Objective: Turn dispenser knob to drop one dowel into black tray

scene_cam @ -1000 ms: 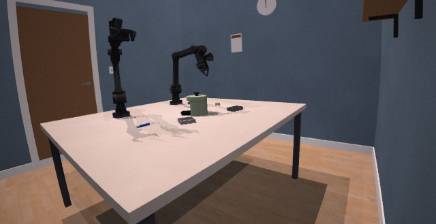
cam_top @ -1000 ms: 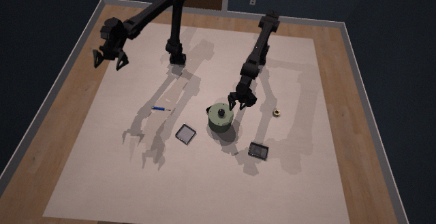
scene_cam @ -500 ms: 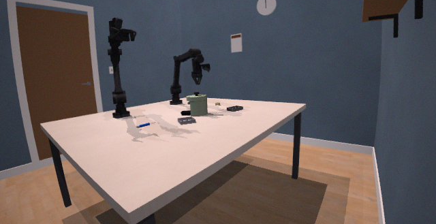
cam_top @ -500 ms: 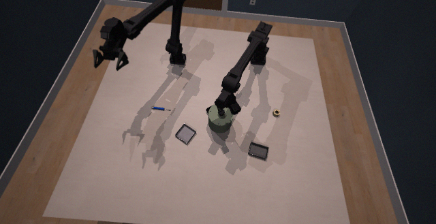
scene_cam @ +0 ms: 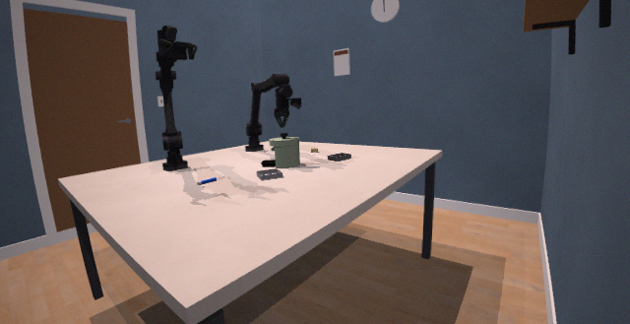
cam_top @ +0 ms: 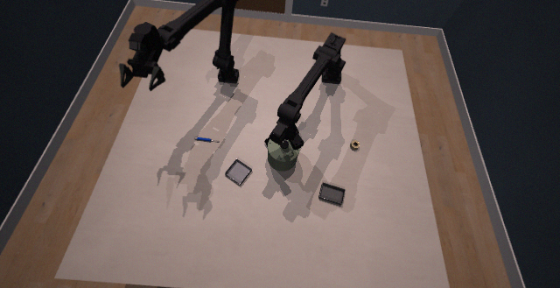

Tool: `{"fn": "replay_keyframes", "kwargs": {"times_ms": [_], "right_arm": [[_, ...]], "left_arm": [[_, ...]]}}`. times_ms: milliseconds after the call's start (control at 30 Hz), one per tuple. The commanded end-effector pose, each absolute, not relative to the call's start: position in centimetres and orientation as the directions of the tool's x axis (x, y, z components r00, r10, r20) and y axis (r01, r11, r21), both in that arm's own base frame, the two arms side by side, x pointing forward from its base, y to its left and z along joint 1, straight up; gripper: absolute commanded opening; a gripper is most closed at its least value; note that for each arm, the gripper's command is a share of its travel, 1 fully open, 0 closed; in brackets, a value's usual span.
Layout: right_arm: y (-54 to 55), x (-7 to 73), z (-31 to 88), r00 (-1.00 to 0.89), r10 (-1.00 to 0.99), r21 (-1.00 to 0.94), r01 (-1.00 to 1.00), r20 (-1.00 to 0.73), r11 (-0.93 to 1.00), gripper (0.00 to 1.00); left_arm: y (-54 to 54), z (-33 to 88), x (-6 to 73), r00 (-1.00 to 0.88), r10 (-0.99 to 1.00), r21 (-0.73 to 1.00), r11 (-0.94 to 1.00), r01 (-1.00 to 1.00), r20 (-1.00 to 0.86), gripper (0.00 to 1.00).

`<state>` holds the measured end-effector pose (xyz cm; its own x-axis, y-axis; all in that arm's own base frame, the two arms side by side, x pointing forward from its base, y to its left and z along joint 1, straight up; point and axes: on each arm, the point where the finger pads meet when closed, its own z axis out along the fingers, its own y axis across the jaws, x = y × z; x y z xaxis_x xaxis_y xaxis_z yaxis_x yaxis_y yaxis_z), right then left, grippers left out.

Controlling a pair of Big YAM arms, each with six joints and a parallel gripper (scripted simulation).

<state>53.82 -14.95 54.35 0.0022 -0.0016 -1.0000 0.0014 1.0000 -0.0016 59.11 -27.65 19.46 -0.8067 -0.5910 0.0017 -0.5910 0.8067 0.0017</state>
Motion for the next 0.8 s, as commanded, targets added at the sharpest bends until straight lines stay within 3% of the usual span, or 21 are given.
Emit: {"fn": "replay_keyframes", "kwargs": {"times_ms": [0,767], "right_arm": [[-14.3,53.4,56.6,0.035,-0.017,-0.017,-0.008,-0.999,1.0,1.0],[-14.3,53.4,56.6,0.035,-0.017,-0.017,-0.008,-0.999,1.0,1.0]], "left_arm": [[-28.3,16.8,59.5,-0.816,-0.578,0.019,0.816,-0.577,0.012,0.69],[-26.7,14.3,60.0,-0.792,-0.61,0.015,0.792,-0.61,0.006,0.69]]}}
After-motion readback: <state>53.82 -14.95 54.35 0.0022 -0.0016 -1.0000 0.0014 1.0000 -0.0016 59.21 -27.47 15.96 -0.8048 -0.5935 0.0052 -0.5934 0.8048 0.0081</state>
